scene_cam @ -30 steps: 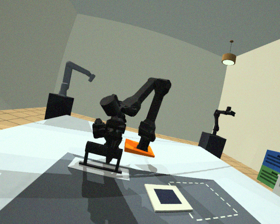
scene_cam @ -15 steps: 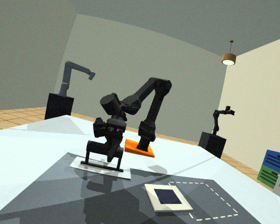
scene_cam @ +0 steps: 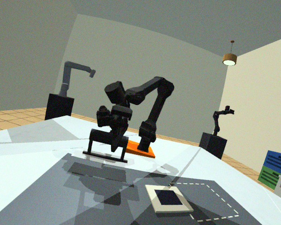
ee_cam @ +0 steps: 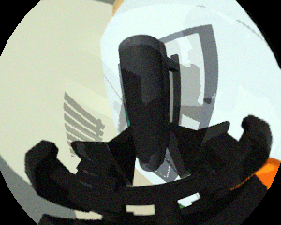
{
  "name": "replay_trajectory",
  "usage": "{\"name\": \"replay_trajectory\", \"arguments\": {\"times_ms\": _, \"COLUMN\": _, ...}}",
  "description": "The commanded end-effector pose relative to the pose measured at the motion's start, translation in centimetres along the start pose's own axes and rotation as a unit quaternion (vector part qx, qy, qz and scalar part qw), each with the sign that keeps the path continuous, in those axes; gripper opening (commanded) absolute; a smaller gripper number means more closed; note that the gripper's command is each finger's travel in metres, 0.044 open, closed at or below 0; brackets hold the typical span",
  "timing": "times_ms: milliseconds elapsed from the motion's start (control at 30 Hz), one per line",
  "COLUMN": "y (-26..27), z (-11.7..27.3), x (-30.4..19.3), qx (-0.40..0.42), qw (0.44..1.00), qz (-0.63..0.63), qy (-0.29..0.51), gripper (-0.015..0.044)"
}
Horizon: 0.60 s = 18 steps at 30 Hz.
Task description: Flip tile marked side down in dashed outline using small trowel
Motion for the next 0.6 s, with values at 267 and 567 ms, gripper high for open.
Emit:
{"name": "replay_trajectory", "arguments": {"times_ms": 267, "y": 4.8, "z": -5.0, "x": -2.0, "qx": 0.009, "qw": 0.999, "qz": 0.050, "qy": -0.003, "gripper": 0.0000}}
{"name": "replay_trajectory", "arguments": {"times_ms": 567, "y": 7.3, "z": -8.2, "x": -4.2, "qx": 0.020, "qw": 0.998, "qz": 0.063, "qy": -0.007, "gripper": 0.0000}}
Point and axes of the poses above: the point midway between the two fingers, 35 mm back from their tips, its own z axis back along the fingers, its own y axis across the jaws, x = y × z, the point moved 6 cm from there along z, back along the fingers, and after that the axes turned 2 degrees about z, right-handed, at the moved point
